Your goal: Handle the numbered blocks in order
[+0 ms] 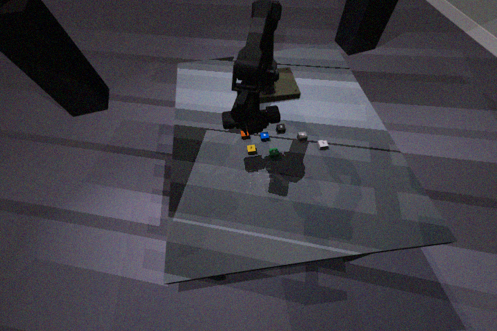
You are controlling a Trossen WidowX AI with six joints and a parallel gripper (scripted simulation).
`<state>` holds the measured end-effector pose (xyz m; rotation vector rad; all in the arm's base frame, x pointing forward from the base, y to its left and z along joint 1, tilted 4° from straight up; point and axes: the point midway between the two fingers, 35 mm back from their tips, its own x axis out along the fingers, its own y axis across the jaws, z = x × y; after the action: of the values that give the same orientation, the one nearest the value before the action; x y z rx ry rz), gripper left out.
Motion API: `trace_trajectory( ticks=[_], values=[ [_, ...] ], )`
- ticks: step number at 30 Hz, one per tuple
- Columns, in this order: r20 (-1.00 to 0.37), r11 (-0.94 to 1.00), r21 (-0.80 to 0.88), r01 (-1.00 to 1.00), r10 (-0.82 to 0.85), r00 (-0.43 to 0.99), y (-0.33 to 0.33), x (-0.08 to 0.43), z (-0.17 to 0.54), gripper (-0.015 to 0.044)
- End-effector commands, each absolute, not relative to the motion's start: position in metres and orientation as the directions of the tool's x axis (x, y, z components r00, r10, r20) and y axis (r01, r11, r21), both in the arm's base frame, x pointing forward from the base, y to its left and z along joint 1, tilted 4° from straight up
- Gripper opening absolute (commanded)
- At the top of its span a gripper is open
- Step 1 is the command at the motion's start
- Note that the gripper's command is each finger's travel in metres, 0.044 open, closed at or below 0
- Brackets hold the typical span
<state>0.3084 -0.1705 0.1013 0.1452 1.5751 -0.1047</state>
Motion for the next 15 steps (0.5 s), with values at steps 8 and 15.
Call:
trace_trajectory(
  ticks=[8,15],
  values=[
    [-0.999,0.988,0.032,0.151,0.037,-0.035,-0.167,0.301,0.028,0.04],
    [-0.999,0.988,0.032,0.151,0.037,-0.035,-0.167,0.301,0.018,0.04]
  ],
)
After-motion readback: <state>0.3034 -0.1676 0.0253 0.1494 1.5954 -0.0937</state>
